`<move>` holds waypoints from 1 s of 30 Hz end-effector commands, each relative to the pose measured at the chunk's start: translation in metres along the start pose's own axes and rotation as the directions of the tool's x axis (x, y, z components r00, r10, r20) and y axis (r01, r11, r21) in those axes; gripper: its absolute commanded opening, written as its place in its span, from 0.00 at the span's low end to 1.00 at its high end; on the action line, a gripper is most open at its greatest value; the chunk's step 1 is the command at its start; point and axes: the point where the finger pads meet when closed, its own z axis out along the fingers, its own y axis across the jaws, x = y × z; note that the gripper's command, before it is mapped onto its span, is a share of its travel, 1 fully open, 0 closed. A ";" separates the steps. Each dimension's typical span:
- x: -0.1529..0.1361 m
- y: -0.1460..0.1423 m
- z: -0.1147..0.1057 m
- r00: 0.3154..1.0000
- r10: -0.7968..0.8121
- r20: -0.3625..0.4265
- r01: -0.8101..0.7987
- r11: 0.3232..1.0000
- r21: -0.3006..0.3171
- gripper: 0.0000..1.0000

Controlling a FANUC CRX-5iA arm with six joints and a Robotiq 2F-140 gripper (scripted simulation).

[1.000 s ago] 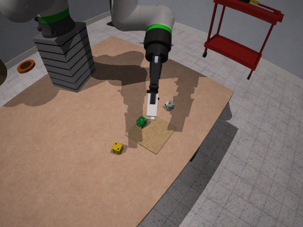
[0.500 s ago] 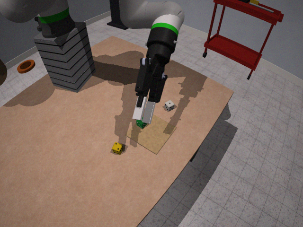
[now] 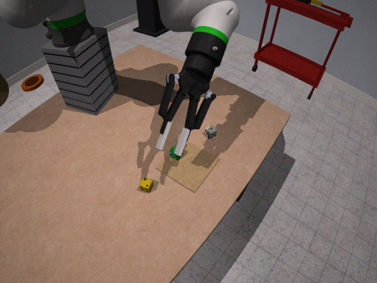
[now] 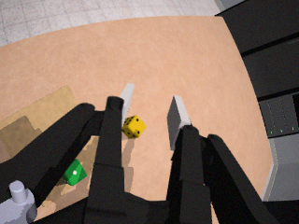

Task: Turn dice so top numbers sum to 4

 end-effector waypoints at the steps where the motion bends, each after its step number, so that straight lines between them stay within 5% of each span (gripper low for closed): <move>1: -0.004 0.002 0.001 0.985 0.164 0.050 -0.164 0.986 -0.007 0.28; 9: -0.014 0.001 -0.001 0.902 0.411 0.129 -0.409 0.912 -0.045 0.28; 19: -0.028 -0.005 -0.008 0.673 0.708 0.214 -0.694 0.705 -0.147 0.28; 21: -0.028 -0.005 -0.008 0.673 0.708 0.214 -0.694 0.705 -0.147 0.28; 22: -0.032 -0.008 -0.011 0.590 0.775 0.229 -0.755 0.629 -0.184 0.28; 30: -0.042 -0.017 -0.021 0.338 0.909 0.244 -0.867 0.402 -0.295 0.28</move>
